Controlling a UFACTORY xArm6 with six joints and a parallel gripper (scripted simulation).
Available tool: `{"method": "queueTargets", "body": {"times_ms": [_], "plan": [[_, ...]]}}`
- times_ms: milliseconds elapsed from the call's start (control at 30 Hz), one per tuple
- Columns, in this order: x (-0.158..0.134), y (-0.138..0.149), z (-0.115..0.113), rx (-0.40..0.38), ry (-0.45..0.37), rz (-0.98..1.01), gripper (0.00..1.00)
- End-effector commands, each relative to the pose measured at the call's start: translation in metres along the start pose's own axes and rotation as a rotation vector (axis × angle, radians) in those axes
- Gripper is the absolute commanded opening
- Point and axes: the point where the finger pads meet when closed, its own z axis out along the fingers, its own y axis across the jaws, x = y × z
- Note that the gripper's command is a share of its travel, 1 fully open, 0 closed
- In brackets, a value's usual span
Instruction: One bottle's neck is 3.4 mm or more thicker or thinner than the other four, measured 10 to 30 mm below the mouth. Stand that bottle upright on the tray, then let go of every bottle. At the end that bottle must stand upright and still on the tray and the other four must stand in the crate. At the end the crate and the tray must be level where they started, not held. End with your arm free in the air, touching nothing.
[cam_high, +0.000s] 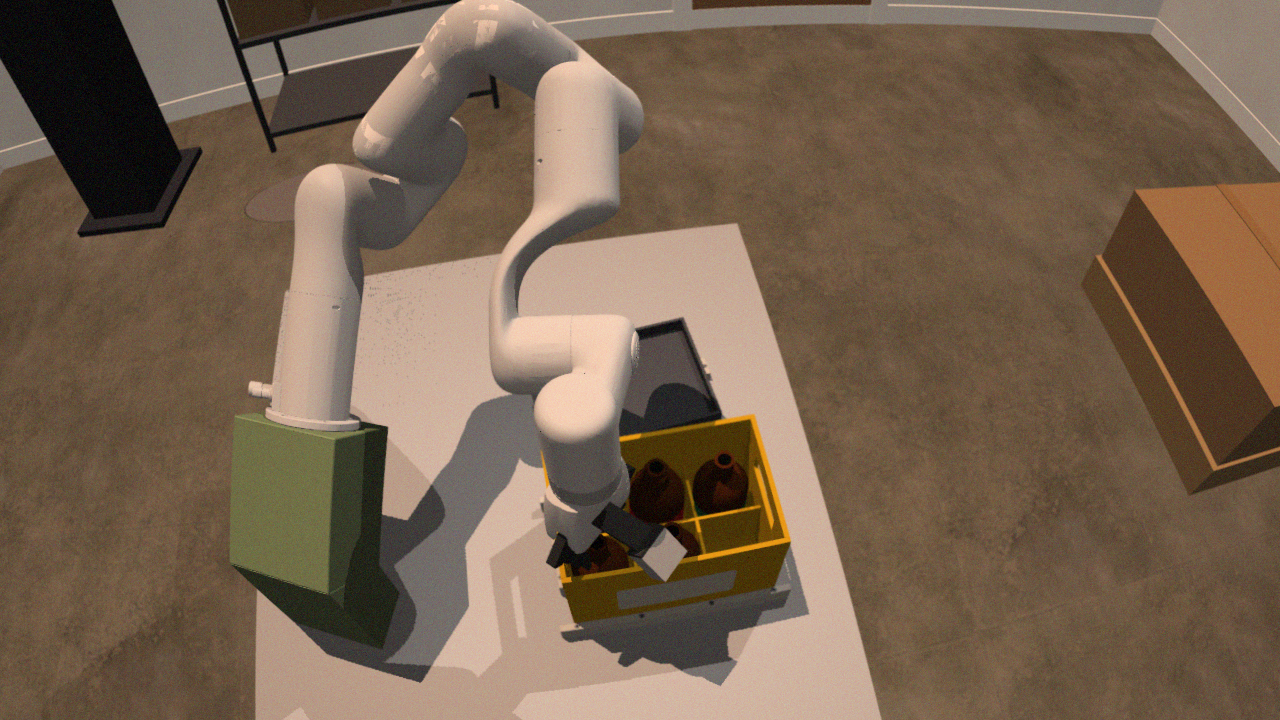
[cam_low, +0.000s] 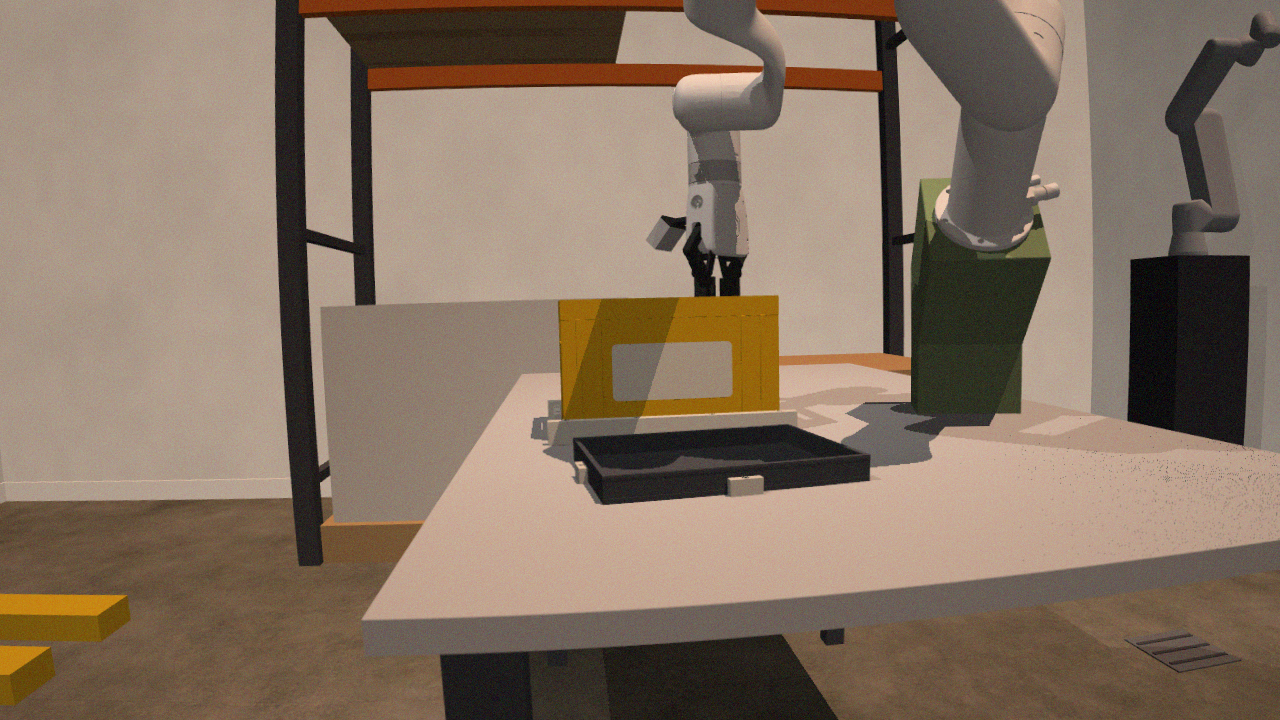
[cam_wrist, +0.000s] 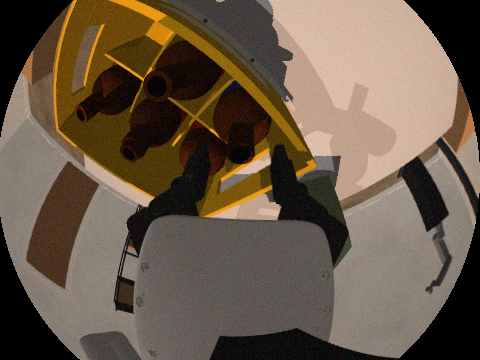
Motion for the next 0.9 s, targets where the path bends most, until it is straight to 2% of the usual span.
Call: {"method": "queueTargets", "body": {"times_ms": [0,533,867], "plan": [[0.001,0.000,-0.014,0.000,0.002,-0.001,0.65],[0.001,0.000,-0.056,0.000,0.002,-0.001,0.65],[0.001,0.000,-0.063,0.000,0.002,-0.001,0.65]]}}
